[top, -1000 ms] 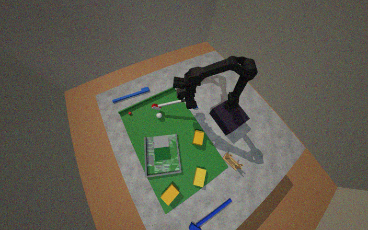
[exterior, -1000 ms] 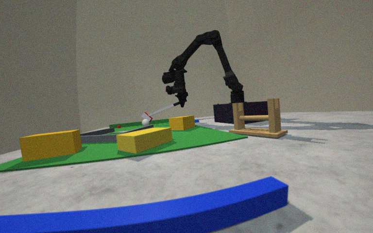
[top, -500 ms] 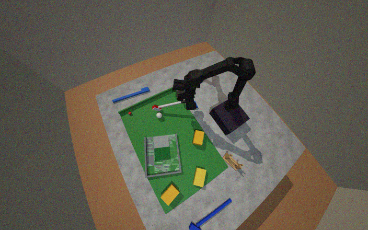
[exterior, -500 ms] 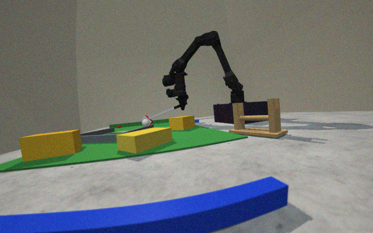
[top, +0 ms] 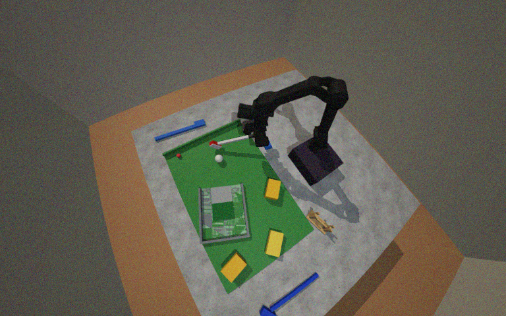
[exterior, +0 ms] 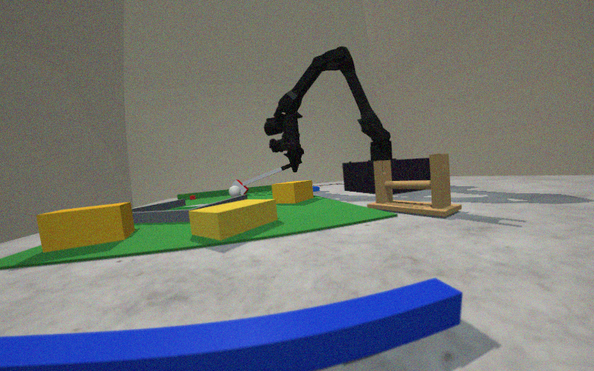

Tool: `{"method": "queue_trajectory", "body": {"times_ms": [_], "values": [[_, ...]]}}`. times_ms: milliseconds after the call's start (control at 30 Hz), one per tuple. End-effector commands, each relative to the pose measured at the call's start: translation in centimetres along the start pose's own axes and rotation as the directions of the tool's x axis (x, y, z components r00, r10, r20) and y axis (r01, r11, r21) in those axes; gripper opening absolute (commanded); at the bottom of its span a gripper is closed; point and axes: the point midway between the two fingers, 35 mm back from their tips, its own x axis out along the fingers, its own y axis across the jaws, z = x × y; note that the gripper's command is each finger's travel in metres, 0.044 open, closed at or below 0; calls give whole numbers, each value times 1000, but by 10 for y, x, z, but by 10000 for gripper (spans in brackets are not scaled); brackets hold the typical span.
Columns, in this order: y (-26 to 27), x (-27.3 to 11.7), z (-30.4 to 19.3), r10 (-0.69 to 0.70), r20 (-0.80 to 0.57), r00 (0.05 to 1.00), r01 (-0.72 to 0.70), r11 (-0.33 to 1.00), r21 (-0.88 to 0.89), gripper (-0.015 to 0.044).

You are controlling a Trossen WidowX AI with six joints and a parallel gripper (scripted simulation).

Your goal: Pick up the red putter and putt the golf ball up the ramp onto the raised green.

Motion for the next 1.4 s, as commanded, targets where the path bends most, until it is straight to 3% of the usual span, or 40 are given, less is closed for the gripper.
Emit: {"method": "queue_trajectory", "body": {"times_ms": [0,233,567,767,1100,1367], "values": [[-8,0,2,-7,6,1000,7,1000,-1,0],[3,0,2,-2,2,1000,2,1000,4,0],[130,0,3,7,7,1000,-7,1000,-2,0],[132,-6,3,7,7,1000,-7,1000,-2,0],[132,-59,3,7,7,1000,-7,1000,-2,0],[131,-52,2,4,-4,1000,-4,1000,-3,0]]}}
